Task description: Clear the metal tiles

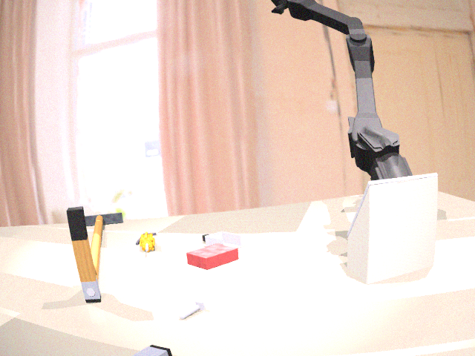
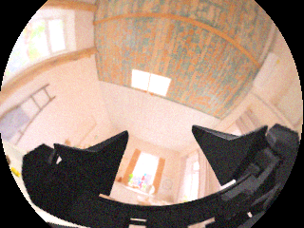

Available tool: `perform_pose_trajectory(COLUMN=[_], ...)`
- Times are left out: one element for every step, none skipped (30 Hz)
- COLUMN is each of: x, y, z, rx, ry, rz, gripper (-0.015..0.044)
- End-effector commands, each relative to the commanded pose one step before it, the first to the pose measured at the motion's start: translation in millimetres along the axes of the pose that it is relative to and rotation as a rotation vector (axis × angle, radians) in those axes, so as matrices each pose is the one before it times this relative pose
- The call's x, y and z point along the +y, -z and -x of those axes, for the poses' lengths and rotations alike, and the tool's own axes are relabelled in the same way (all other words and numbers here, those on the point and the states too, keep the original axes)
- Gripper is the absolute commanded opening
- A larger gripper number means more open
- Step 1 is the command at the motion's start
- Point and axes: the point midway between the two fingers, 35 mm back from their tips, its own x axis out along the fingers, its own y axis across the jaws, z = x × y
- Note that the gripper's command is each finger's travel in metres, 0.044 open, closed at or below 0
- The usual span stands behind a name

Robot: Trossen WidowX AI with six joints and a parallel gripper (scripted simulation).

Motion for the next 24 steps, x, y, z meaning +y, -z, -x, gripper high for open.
perform_pose_trajectory(x=[2.90,0.81,0.85,0.73,0.44,0.15,0.00,0.00,-0.44,-1.05,-0.40,0.00,0.00,0.00,0.00,0.00,0.00,0.00,0.00,0.00,0.00,0.00,0.00,0.00], y=[-0.34,-0.45,-0.47,-0.41,-0.26,-0.09,0.00,0.00,-0.08,-0.23,-0.11,0.00,0.00,0.00,0.00,0.00,0.00,0.00,0.00,0.00,0.00,0.00,0.00,0.00], z=[-1.63,-0.22,-0.20,-0.15,-0.09,-0.03,0.00,0.00,0.20,0.51,0.21,0.00,0.00,0.00,0.00,0.00,0.00,0.00,0.00,0.00,0.00,0.00,0.00,0.00], rx=[-0.00072,-0.00107,-0.00117,-0.00107,-0.00069,-0.00024,0.00000,0.00000,-0.00011,-0.00039,-0.00020,0.00000,0.00000,0.00000,0.00000,0.00000,0.00000,0.00000,0.00000,0.00000,0.00000,0.00000,0.00000,0.00000], ry=[-0.01467,-0.00458,-0.00476,-0.00403,-0.00246,-0.00083,0.00000,0.00000,0.00192,0.00459,0.00176,0.00000,0.00000,0.00000,0.00000,0.00000,0.00000,0.00000,0.00000,0.00000,0.00000,0.00000,0.00000,0.00000], rz=[0.0069,0.0012,0.0013,0.0011,0.0007,0.0002,0.0000,0.0000,-0.0013,-0.0032,-0.0012,0.0000,0.0000,0.0000,0.0000,0.0000,0.0000,0.0000,0.0000,0.0000,0.0000,0.0000,0.0000,0.0000], gripper=[0.0440,0.0440,0.0440,0.0440,0.0440,0.0440,0.0440,0.0440,0.0440,0.0440,0.0440,0.0440,0.0440,0.0440,0.0440,0.0440,0.0440,0.0440,0.0440,0.0440,0.0440,0.0440,0.0440,0.0440])
